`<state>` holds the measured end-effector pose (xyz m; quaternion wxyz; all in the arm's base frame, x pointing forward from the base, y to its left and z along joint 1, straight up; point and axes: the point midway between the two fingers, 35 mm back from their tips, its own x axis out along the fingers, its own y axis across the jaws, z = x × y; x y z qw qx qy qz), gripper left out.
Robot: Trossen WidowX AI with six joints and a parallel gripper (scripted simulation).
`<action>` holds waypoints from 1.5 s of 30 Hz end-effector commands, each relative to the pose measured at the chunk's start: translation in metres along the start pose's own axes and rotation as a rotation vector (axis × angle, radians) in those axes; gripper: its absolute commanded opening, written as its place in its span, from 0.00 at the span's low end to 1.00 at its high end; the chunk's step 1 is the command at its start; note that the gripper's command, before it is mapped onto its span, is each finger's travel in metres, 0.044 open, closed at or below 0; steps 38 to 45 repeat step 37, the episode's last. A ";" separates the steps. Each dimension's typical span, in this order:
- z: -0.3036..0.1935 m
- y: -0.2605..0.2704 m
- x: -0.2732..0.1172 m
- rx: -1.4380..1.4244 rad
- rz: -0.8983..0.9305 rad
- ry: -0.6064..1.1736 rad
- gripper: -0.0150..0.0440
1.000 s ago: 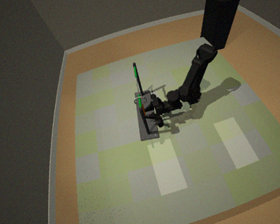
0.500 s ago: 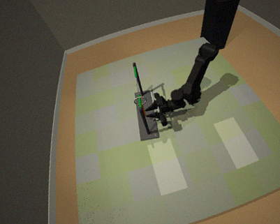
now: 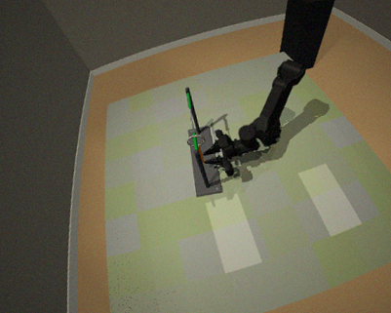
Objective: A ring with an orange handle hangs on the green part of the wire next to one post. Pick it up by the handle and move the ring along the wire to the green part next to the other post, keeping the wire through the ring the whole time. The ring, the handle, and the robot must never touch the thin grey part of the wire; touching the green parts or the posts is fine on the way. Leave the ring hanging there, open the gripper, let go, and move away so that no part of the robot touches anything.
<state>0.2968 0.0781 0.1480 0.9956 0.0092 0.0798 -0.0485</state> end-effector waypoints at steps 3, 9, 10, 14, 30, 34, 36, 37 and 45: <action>-0.001 -0.001 0.000 0.003 -0.004 0.003 0.53; 0.001 0.001 -0.033 0.001 0.000 0.004 0.79; 0.000 0.000 -0.040 0.000 0.000 0.004 0.84; -0.001 -0.001 -0.050 0.000 0.000 0.003 1.00; -0.001 -0.001 -0.050 0.000 0.000 0.003 1.00; -0.001 -0.001 -0.050 0.000 0.000 0.003 1.00; -0.001 -0.001 -0.050 0.000 0.000 0.003 1.00; -0.001 -0.001 -0.050 0.000 0.000 0.003 1.00; -0.001 -0.001 -0.050 0.000 0.000 0.003 1.00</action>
